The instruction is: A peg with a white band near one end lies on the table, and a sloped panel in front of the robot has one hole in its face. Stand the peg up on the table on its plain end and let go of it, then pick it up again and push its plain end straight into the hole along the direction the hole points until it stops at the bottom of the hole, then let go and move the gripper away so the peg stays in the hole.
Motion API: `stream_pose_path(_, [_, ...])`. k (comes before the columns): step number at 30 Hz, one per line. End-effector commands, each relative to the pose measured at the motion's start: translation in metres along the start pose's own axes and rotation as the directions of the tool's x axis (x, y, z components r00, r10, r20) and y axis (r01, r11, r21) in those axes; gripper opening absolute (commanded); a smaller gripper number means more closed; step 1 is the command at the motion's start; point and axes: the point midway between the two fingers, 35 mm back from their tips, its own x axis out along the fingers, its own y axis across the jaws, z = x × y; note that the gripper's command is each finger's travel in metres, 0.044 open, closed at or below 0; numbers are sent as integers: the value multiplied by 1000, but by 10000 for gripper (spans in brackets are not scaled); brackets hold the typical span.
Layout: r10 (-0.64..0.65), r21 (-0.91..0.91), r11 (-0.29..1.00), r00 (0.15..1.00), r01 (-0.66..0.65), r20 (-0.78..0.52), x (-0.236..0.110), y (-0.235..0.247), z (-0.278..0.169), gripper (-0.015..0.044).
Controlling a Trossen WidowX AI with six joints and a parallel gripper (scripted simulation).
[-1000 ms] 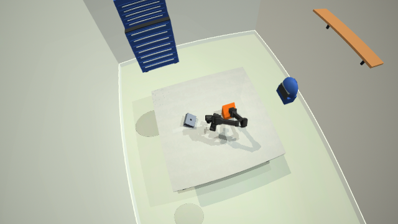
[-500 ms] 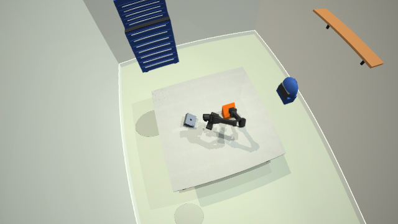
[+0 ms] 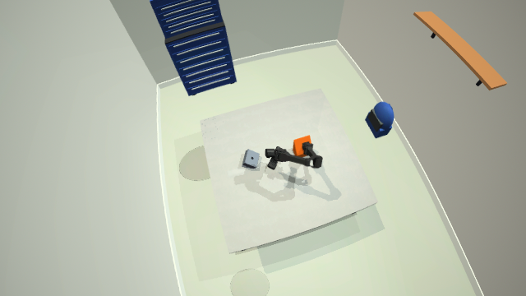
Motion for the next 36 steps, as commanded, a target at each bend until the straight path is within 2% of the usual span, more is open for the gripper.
stream_pose_path(1, [3,26,1000,1000,-3,25,1,0,12,0])
stream_pose_path(36, [46,218,971,976,-93,213,2,-7,97,0])
